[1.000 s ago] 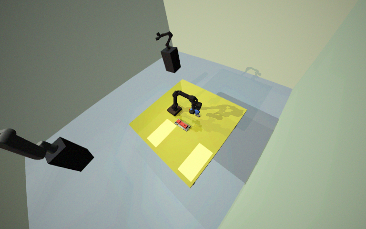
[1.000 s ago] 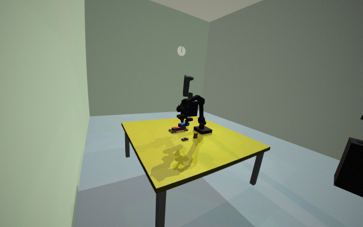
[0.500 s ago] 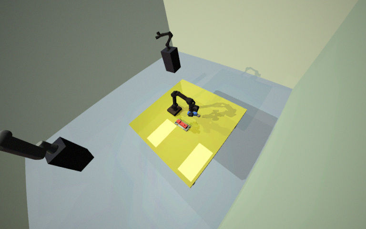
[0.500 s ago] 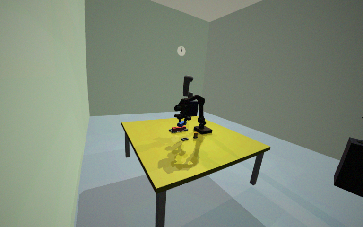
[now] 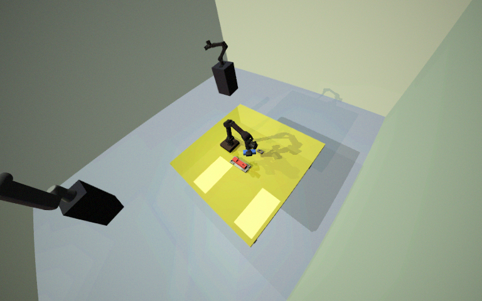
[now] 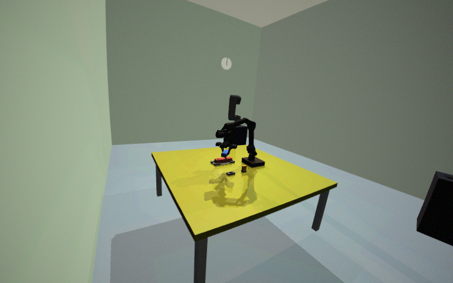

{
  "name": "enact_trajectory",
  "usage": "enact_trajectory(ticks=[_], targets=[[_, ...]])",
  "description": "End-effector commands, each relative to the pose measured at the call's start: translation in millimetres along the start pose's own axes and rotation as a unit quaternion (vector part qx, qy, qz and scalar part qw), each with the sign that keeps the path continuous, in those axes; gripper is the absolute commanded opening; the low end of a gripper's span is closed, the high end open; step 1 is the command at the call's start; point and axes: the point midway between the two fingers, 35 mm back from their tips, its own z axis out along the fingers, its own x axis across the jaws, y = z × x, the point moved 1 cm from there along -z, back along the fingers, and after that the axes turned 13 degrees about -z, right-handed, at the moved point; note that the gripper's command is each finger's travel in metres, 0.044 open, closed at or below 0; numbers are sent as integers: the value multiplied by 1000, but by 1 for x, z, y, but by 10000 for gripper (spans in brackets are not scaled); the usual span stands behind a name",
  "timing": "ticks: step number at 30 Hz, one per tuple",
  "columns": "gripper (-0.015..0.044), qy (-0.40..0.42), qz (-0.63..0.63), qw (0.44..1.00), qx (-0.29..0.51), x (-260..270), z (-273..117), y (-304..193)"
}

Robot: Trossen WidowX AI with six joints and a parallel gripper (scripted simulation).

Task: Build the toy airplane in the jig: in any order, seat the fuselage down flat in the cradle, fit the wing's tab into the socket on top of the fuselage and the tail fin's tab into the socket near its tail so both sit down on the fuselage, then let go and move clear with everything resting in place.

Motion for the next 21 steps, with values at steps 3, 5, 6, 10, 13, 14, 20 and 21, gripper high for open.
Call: enact_trajectory(ticks=[3,5,6,10,13,14,20,21], targets=[[0,-2,-49,999,1,-4,3,-19],[0,-2,-66,998,1,-6,4,-25],[0,-2,-75,997,2,-6,4,-28],[0,-1,-110,994,3,-8,7,-41],[0,-1,-137,991,4,-9,9,-51],[0,-1,-146,989,4,-10,9,-54],[0,1,-199,980,5,-10,13,-73],[0,1,-208,978,5,-10,14,-76]])
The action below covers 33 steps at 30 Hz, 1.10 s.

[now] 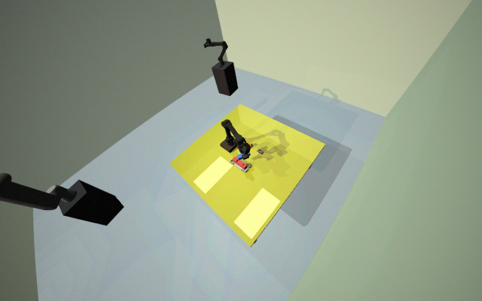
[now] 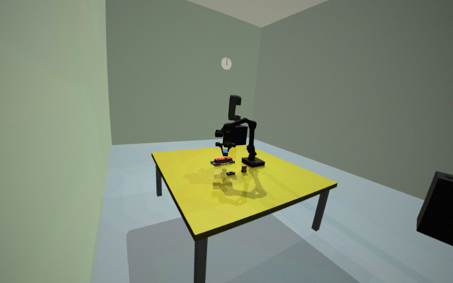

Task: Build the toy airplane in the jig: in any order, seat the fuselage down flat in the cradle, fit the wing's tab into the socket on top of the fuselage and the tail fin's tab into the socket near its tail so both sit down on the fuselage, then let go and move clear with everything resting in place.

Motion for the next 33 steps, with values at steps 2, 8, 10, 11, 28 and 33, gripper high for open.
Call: enact_trajectory(ticks=[2,8,10,11,28,33], targets=[[0,-1,-46,999,3,5,3,-15],[0,1,-100,995,4,13,7,-33],[0,1,-118,993,4,16,8,-38],[0,2,-127,992,4,17,9,-41],[105,5,-230,973,4,36,17,-70],[195,5,-230,973,4,36,17,-70]])
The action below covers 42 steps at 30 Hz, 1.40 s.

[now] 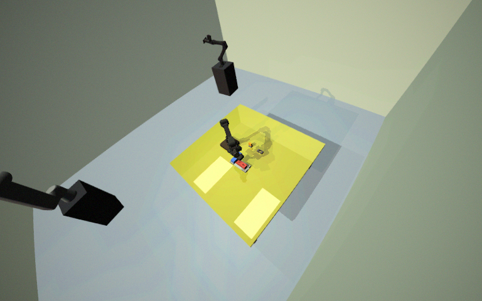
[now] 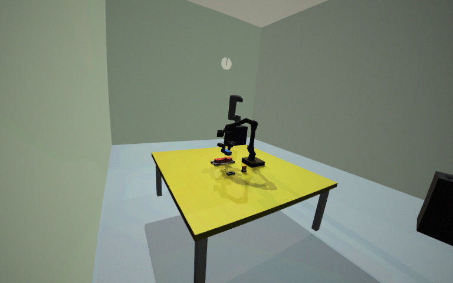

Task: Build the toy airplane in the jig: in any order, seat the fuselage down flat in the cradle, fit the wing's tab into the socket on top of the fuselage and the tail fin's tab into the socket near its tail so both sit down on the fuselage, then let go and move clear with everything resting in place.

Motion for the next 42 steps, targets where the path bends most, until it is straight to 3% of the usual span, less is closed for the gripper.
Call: enact_trajectory(ticks=[1,42], targets=[[195,0,-3,1000,3,0,0,-1],[188,0,-1,1000,0,0,38,-2]])
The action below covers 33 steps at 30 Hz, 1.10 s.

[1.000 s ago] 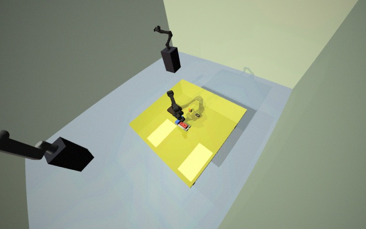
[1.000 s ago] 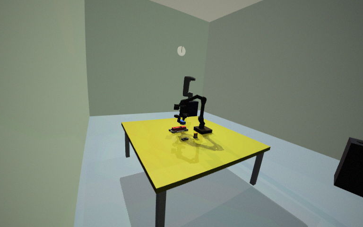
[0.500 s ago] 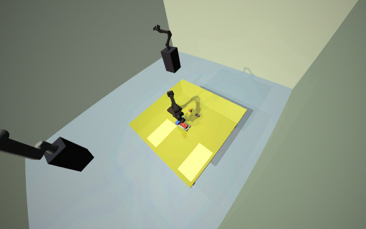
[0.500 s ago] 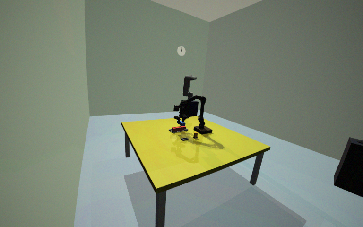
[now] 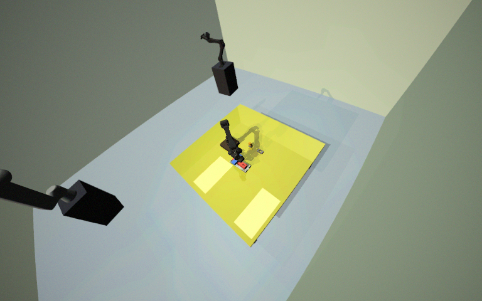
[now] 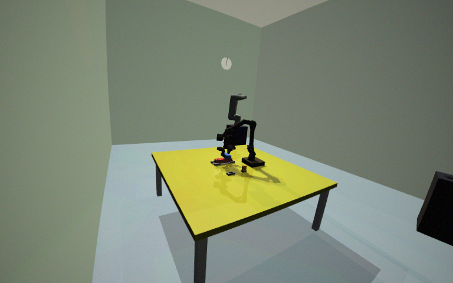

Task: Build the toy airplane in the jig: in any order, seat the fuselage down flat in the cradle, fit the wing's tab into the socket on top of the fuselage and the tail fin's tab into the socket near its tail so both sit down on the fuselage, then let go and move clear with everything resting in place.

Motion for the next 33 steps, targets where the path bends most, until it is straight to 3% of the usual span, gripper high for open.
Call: enact_trajectory(ticks=[1,6,11,27,33], targets=[[182,0,0,1000,0,0,0,0],[148,0,0,1000,0,0,0,0],[17,0,0,1000,0,0,0,0],[437,0,0,1000,0,0,0,0],[440,0,0,1000,0,0,0,0]])
